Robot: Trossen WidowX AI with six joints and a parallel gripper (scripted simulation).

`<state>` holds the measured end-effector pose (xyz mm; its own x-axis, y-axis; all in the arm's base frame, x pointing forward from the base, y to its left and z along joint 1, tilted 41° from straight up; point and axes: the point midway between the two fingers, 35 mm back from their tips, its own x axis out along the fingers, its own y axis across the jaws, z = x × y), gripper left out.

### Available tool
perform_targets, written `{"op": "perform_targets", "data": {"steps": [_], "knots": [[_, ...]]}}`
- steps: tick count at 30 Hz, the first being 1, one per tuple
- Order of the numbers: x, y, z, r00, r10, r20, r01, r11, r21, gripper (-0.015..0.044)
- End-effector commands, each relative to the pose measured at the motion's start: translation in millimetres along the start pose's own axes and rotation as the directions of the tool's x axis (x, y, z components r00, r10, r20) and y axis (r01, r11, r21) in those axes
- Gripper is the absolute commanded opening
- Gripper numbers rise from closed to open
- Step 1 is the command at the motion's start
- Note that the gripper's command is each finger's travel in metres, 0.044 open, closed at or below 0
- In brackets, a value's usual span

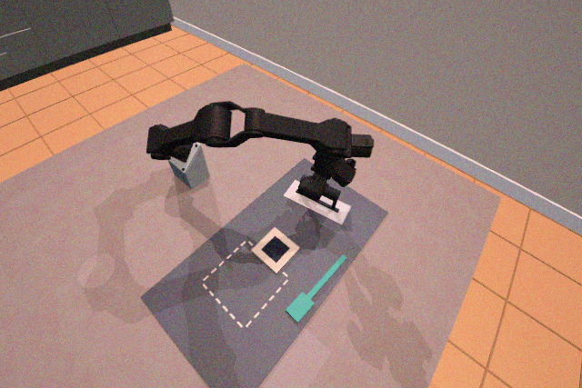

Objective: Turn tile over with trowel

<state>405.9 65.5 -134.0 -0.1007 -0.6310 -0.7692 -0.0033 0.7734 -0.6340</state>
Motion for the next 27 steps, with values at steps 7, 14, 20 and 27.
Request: {"op": "perform_targets", "data": {"steps": [7, 14, 20, 27], "knots": [[0.0, -0.2, 0.7, 1.0, 0.0, 0.002, 0.0, 0.999, 0.048, 0.0235], [0.0, -0.2, 0.7, 1.0, 0.0, 0.002, 0.0, 0.999, 0.048, 0.027], [0.0, -0.2, 0.7, 1.0, 0.0, 0.002, 0.0, 0.999, 0.048, 0.027], [0.0, -0.2, 0.7, 1.0, 0.0, 0.002, 0.0, 0.999, 0.048, 0.027]]}}
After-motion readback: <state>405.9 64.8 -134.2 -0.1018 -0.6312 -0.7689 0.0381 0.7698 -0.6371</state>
